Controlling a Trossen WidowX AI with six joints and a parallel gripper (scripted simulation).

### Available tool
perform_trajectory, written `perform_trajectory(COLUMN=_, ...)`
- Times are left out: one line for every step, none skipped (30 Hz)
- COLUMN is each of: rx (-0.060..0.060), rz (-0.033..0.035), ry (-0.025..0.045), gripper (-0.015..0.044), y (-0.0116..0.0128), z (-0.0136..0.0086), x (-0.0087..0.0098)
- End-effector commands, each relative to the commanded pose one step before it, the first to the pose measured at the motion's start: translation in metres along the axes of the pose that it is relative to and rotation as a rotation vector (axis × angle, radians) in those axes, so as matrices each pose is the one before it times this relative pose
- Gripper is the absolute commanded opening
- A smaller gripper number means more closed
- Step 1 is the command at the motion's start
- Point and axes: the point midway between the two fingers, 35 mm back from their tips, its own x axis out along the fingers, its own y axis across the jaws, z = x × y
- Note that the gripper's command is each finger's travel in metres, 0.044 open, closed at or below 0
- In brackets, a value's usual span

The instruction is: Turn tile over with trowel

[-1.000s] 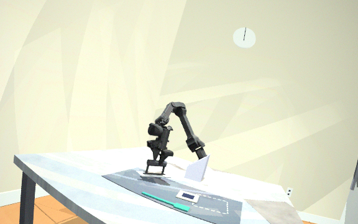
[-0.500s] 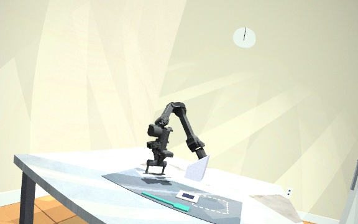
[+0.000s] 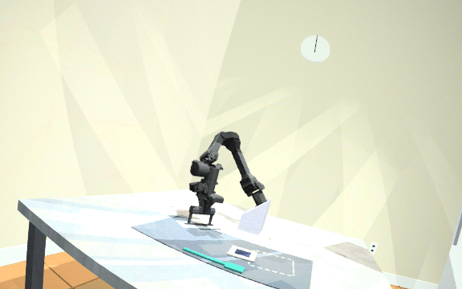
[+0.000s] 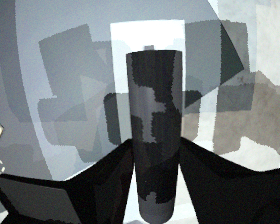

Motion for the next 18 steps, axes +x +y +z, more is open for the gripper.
perform_trajectory(rx=0.0156, rz=-0.0001, ry=0.00011, gripper=0.013, y=0.0, z=0.0, x=0.00035)
perform_trajectory(rx=0.0232, rz=0.0, ry=0.0, gripper=0.013, y=0.0, z=0.0, x=0.0)
perform_trajectory(rx=0.0288, rz=0.0, ry=0.0, gripper=0.013, y=0.0, z=0.0, x=0.0)
perform_trajectory(rx=0.0289, rz=0.0, ry=0.0, gripper=0.013, y=0.0, z=0.0, x=0.0)
perform_trajectory(rx=0.0289, rz=0.0, ry=0.0, gripper=0.013, y=0.0, z=0.0, x=0.0)
perform_trajectory(rx=0.0289, rz=0.0, ry=0.0, gripper=0.013, y=0.0, z=0.0, x=0.0)
perform_trajectory(rx=0.0289, rz=0.0, ry=0.0, gripper=0.013, y=0.0, z=0.0, x=0.0)
perform_trajectory(rx=0.0289, rz=0.0, ry=0.0, gripper=0.013, y=0.0, z=0.0, x=0.0)
perform_trajectory(rx=0.0289, rz=0.0, ry=0.0, gripper=0.013, y=0.0, z=0.0, x=0.0)
perform_trajectory(rx=0.0288, rz=0.0, ry=0.0, gripper=0.013, y=0.0, z=0.0, x=0.0)
perform_trajectory(rx=0.0289, rz=0.0, ry=0.0, gripper=0.013, y=0.0, z=0.0, x=0.0)
perform_trajectory(rx=0.0289, rz=0.0, ry=0.0, gripper=0.013, y=0.0, z=0.0, x=0.0)
perform_trajectory(rx=0.0289, rz=0.0, ry=0.0, gripper=0.013, y=0.0, z=0.0, x=0.0)
perform_trajectory(rx=0.0289, rz=0.0, ry=0.0, gripper=0.013, y=0.0, z=0.0, x=0.0)
perform_trajectory(rx=0.0289, rz=0.0, ry=0.0, gripper=0.013, y=0.0, z=0.0, x=0.0)
perform_trajectory(rx=0.0289, rz=0.0, ry=0.0, gripper=0.013, y=0.0, z=0.0, x=0.0)
perform_trajectory(rx=0.0289, rz=0.0, ry=0.0, gripper=0.013, y=0.0, z=0.0, x=0.0)
perform_trajectory(rx=0.0289, rz=0.0, ry=0.0, gripper=0.013, y=0.0, z=0.0, x=0.0)
